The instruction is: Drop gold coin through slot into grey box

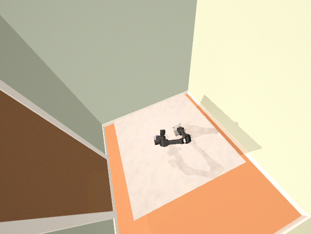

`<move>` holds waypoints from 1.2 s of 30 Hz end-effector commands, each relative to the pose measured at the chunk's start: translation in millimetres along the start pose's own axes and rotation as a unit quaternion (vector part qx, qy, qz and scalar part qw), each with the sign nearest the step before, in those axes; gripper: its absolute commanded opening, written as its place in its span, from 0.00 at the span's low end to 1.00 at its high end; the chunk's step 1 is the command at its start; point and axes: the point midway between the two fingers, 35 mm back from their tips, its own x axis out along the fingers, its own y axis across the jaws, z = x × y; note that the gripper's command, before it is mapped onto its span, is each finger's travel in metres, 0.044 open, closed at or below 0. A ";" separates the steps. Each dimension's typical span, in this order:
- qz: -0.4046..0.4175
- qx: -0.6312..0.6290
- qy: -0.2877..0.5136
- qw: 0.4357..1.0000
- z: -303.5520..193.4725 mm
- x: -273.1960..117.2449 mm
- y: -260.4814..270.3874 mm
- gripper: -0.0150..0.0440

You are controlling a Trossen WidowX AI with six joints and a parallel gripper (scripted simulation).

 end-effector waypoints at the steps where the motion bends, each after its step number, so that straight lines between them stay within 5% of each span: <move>1: 0.330 -0.256 0.002 0.909 -20.5 -25.7 15.1 0.53; 8: 0.415 -0.332 -0.081 0.843 -17.8 -44.8 15.4 0.53; 36: 0.416 -0.332 -0.081 0.843 -25.0 -15.9 54.1 0.53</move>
